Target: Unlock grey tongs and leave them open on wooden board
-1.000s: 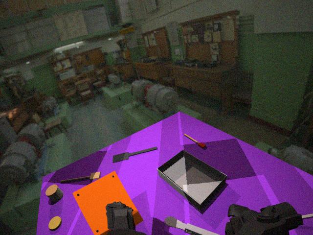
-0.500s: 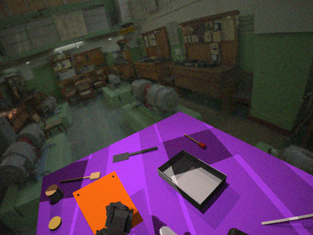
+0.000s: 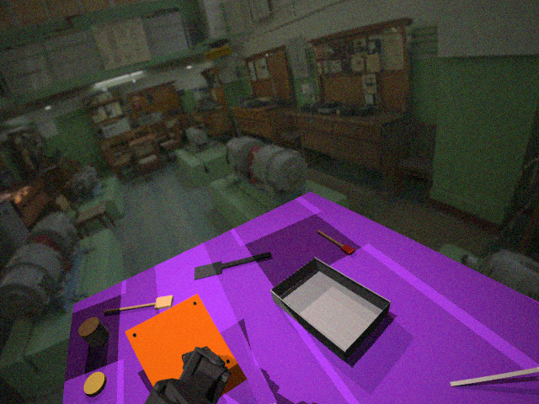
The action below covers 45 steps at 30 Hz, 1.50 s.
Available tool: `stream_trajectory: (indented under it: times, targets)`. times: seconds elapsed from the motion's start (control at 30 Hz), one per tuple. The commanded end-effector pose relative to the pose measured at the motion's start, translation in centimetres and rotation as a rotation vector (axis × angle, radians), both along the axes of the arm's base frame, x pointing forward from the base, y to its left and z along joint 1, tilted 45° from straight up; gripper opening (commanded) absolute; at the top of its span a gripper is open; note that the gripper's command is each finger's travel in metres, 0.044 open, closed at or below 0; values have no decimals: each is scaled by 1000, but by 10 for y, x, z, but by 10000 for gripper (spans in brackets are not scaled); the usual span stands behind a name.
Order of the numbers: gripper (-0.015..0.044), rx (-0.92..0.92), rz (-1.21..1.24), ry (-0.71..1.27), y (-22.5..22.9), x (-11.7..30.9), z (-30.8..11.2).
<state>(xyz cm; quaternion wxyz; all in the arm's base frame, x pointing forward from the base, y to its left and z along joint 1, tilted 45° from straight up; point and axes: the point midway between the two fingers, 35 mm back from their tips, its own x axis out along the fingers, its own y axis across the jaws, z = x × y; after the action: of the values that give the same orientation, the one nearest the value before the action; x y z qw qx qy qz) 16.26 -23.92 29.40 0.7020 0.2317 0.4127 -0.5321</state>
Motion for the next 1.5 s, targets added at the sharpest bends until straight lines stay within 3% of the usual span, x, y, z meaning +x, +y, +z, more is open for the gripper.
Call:
stream_trajectory:
  times: [0.0,1.47]
  targets:
    - [-150,-1,-17,-30,-2,-13,4]
    - [-150,-142,-259,-264,-1,-149,38]
